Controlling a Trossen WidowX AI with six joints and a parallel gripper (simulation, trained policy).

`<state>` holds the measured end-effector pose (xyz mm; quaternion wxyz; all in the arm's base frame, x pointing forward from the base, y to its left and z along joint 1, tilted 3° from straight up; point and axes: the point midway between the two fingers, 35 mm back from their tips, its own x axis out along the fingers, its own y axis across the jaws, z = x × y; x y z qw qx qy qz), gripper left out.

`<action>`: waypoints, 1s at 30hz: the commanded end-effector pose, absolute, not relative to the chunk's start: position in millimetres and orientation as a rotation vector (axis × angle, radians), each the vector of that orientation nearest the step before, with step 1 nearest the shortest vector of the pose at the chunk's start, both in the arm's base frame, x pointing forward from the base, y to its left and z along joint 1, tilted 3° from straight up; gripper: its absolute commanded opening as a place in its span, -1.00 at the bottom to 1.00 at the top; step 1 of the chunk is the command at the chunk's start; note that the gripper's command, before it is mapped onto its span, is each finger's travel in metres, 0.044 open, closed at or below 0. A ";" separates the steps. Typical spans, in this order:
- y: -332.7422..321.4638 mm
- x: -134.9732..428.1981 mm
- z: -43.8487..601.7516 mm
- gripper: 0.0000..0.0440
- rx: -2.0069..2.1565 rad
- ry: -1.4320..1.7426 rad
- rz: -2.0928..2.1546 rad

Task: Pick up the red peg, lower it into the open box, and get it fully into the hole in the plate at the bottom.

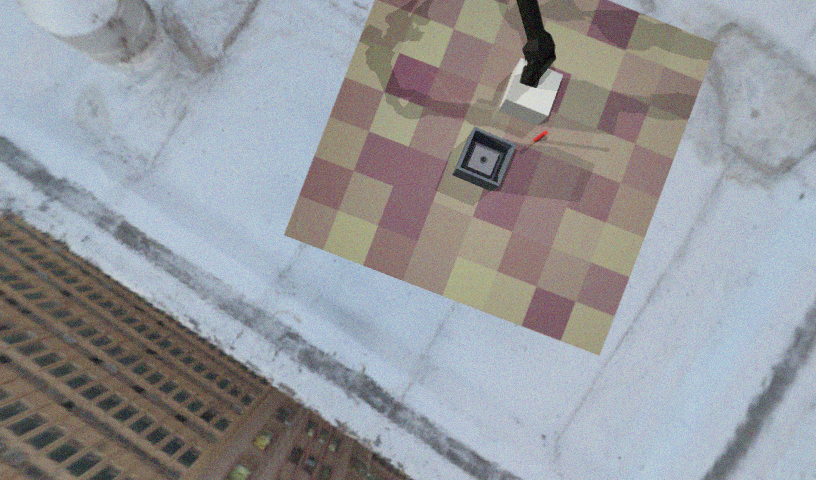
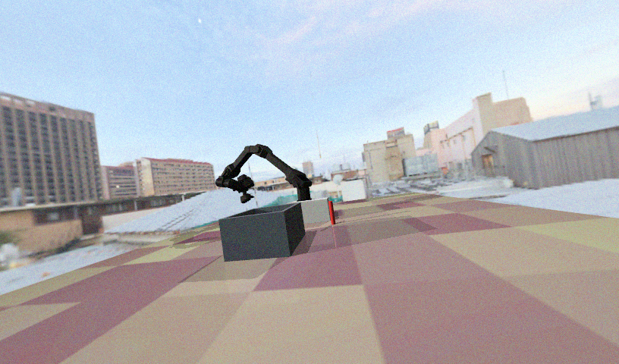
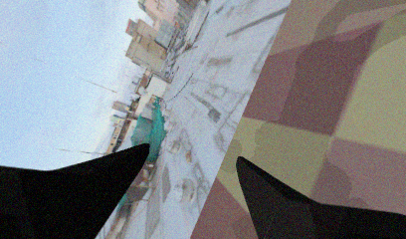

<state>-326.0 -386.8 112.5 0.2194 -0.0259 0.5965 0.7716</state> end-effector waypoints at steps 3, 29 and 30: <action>-404.5 -309.1 111.7 1.00 -0.172 1.702 2.116; -469.4 -8.0 147.2 1.00 -1.202 1.298 2.634; -467.2 3.7 149.0 1.00 -1.240 1.273 2.653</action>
